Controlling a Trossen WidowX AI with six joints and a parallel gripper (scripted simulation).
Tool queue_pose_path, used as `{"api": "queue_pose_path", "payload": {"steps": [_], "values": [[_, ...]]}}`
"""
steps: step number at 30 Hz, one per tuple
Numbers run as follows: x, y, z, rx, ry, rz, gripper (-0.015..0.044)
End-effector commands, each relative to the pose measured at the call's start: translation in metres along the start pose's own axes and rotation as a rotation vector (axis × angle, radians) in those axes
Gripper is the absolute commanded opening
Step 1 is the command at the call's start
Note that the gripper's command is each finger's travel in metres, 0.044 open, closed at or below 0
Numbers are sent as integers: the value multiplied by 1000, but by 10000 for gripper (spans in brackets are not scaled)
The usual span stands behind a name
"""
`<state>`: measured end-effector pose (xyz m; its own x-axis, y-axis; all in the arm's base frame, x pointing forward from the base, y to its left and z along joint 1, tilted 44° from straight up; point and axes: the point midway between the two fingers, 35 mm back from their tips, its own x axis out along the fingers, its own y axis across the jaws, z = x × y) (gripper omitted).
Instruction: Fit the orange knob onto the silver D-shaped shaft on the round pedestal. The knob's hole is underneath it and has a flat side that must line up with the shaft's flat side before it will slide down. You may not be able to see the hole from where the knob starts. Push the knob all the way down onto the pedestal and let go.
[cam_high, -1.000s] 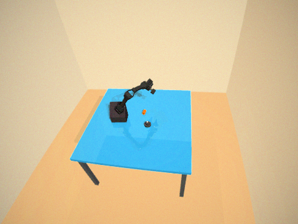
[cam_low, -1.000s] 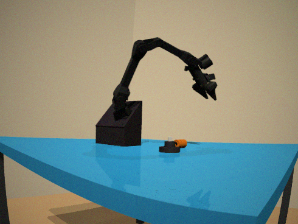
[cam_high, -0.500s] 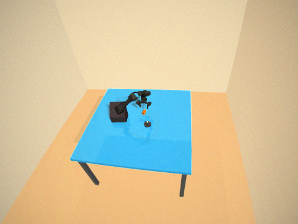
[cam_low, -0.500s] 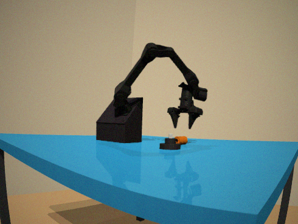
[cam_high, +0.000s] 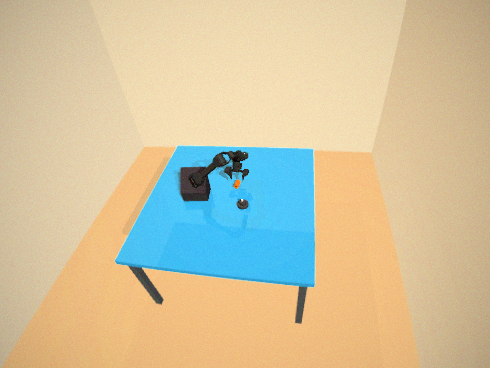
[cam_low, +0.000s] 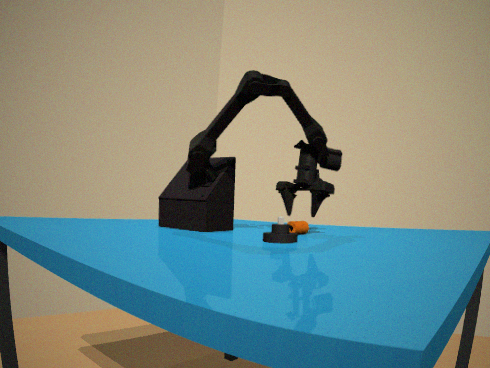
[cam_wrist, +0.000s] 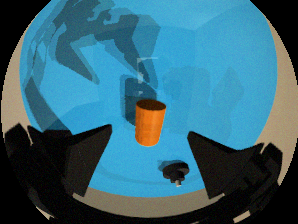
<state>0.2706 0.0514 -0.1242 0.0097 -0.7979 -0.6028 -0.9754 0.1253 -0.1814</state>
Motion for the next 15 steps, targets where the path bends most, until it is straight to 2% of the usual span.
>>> {"api": "queue_pose_path", "payload": {"steps": [1,15], "values": [[7,1,0,-6,7,-2,440],[30,1,4,-6,8,-2,440]]}}
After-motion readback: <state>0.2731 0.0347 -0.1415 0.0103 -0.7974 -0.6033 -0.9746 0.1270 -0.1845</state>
